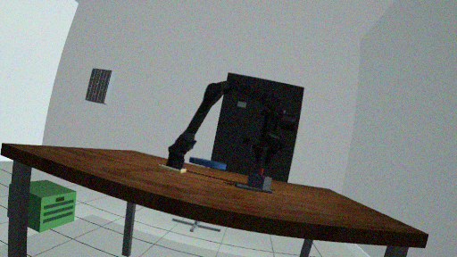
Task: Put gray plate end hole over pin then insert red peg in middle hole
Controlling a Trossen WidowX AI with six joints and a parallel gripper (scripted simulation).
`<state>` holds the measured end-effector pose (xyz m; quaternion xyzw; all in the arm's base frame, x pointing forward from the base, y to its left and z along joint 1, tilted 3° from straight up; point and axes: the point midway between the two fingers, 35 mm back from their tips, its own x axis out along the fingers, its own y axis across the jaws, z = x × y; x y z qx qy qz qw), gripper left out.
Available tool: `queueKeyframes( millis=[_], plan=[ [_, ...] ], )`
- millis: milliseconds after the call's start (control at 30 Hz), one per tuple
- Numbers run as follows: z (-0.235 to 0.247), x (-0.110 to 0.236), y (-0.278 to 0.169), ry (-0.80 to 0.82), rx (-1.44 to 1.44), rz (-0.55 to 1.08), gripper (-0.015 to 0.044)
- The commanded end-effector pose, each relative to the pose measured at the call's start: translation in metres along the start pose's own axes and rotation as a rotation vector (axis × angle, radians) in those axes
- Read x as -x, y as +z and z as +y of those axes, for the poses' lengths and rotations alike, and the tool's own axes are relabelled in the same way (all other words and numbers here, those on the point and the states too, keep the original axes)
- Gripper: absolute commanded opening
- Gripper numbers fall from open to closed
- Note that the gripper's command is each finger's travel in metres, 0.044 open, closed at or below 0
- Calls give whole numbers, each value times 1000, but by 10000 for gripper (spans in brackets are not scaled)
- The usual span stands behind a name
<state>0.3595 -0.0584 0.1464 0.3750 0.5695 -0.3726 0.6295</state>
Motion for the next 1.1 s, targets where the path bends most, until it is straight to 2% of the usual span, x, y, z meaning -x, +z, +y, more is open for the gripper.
queueKeyframes(
  millis=[0,1067],
  plan=[
    [0,3,0,4,4,-2,150],
    [-3,19,-1,4,5,-2,150]
  ],
)
